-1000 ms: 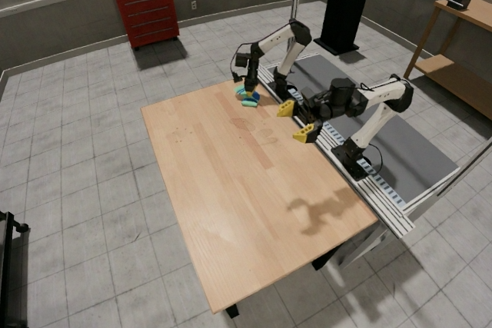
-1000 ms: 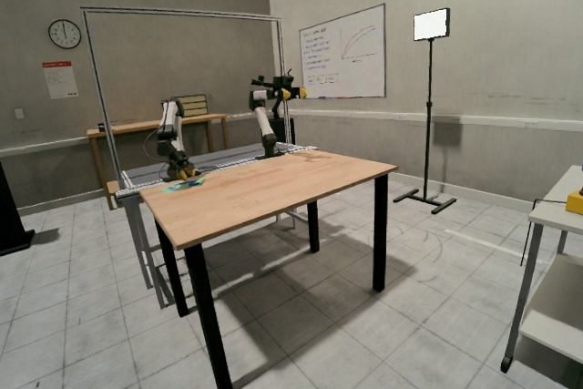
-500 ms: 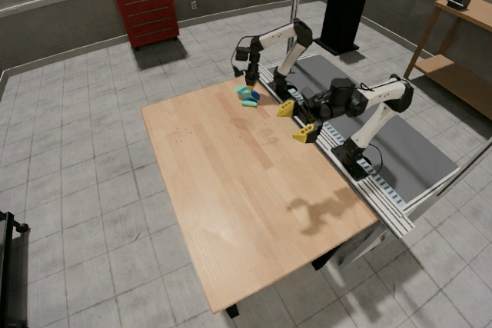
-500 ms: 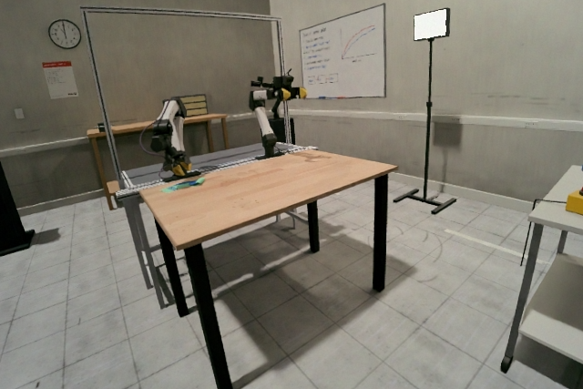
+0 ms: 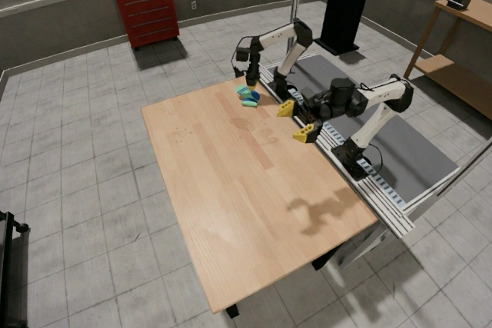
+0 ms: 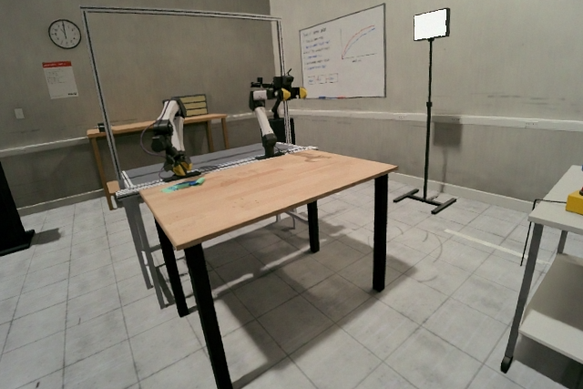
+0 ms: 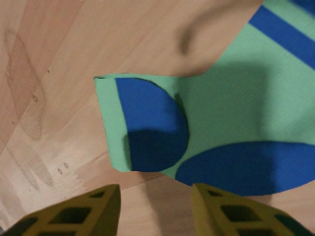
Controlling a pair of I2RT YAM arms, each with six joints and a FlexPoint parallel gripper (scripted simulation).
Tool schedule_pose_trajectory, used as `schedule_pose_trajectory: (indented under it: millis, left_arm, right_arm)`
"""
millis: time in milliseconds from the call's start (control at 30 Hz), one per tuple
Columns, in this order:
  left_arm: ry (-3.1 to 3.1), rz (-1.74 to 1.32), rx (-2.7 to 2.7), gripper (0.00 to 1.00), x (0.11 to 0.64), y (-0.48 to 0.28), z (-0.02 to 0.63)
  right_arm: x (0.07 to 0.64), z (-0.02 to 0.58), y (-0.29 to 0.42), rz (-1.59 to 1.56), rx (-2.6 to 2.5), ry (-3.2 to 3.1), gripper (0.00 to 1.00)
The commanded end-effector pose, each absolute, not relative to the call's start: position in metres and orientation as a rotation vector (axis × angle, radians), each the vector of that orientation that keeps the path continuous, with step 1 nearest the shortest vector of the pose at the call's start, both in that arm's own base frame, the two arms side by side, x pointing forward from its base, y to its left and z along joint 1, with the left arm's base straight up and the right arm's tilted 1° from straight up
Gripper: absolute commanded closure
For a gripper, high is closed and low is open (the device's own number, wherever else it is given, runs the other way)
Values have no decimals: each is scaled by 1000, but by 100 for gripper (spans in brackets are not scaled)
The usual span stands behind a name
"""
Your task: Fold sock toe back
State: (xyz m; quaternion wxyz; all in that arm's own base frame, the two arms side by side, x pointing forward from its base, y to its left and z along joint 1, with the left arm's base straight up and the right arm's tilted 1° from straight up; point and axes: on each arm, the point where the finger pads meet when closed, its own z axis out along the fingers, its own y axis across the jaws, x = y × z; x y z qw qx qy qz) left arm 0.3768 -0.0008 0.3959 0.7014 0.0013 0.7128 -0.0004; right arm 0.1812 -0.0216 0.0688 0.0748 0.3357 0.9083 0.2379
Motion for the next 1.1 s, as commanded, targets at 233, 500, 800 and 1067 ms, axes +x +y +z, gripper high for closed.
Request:
schedule_pose_trajectory:
  millis: [233,500,800,1067]
  left_arm:
    - [1561,1,-2,0,374,0,406]
    - [1551,4,-10,0,373,3,411]
    - [1556,2,-13,0,372,3,409]
    - [1564,-8,-3,0,376,-1,407]
  right_arm:
    - [205,81,-37,601,871,2673,61]
    - [254,103,-57,377,611,2574,61]
    - [292,138,-62,253,439,2441,61]
    - [330,192,-59,138,272,2256,61]
